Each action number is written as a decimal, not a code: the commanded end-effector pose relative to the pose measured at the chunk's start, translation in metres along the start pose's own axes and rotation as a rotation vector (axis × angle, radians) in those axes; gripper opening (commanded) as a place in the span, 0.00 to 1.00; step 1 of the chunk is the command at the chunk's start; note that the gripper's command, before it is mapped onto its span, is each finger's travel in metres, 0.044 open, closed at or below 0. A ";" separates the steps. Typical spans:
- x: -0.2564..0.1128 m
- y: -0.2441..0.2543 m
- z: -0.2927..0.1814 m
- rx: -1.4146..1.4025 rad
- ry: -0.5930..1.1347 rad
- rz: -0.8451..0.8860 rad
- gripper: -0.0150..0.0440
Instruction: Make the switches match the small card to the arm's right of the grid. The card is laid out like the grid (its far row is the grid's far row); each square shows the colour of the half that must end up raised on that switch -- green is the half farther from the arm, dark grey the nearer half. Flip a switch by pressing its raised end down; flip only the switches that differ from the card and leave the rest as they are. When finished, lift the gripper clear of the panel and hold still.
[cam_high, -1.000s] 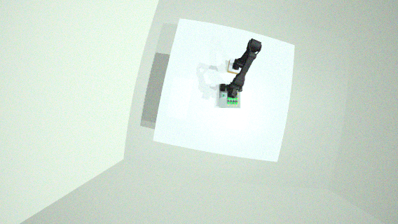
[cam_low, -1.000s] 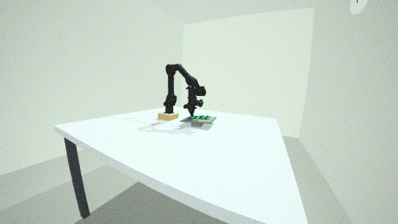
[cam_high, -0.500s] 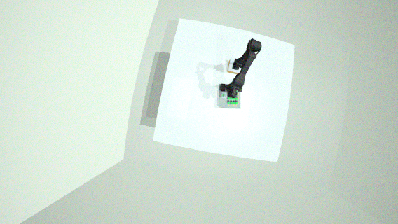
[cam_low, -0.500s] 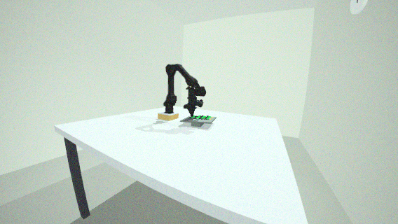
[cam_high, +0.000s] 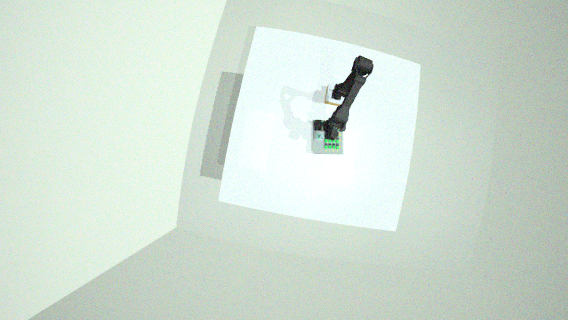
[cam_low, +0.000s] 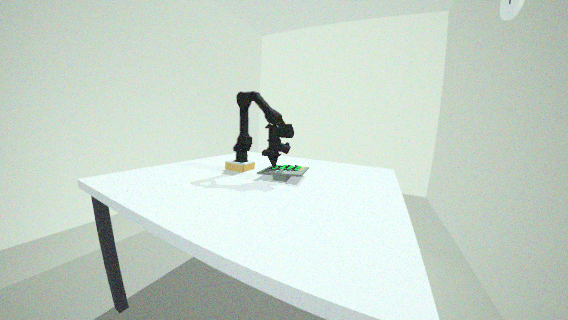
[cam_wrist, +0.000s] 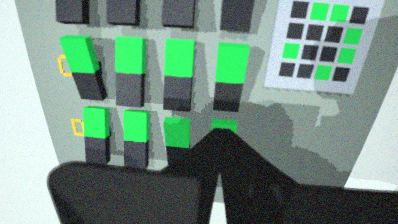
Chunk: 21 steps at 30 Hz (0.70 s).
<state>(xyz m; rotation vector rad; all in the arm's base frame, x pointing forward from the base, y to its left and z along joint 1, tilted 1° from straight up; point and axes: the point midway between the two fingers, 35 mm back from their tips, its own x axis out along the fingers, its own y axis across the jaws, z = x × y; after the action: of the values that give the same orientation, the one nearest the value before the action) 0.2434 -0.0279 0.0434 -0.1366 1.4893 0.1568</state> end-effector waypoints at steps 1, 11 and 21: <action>0.001 -0.001 0.000 0.001 0.001 -0.005 0.25; -0.061 -0.001 -0.002 0.001 -0.024 -0.005 0.25; -0.072 0.036 0.046 0.001 -0.029 -0.002 0.25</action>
<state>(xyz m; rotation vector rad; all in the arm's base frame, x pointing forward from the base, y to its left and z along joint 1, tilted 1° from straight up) 0.2587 -0.0091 0.1119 -0.1282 1.4657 0.1500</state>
